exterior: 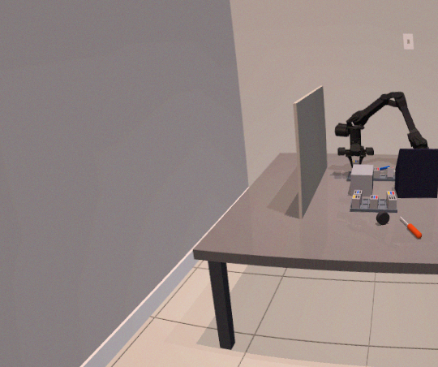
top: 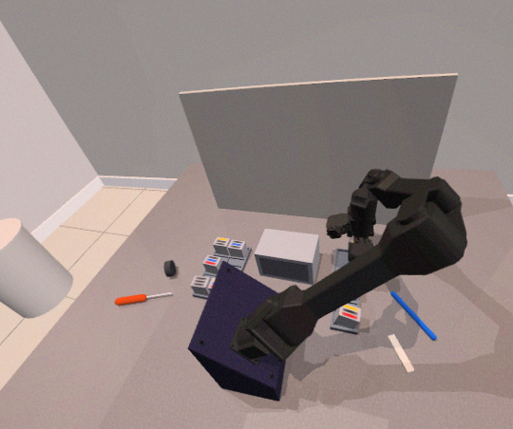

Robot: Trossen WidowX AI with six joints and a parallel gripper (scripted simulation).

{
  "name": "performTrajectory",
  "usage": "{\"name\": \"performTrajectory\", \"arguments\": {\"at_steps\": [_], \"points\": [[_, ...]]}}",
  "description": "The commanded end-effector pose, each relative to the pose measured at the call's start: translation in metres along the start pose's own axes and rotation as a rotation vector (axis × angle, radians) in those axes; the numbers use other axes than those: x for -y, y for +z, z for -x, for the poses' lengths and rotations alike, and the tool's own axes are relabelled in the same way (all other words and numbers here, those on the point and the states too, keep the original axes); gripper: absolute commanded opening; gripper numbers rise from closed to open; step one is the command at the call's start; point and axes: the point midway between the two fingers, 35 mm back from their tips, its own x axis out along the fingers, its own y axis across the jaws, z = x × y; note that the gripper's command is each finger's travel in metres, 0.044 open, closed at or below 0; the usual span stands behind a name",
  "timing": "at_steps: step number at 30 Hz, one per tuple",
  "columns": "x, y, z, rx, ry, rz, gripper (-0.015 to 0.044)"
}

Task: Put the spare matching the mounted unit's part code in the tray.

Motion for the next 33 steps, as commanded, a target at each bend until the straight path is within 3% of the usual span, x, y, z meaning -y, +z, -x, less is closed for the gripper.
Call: {"name": "performTrajectory", "arguments": {"at_steps": [1, 26, 33], "points": [[-0.001, 0.002, -0.004, 0.005, 0.001, 0.006, 0.0000], [-0.007, 0.000, -0.028, -0.004, 0.001, 0.007, 0.0000], [-0.006, -0.002, -0.025, -0.009, 0.001, 0.001, 0.0184]]}}
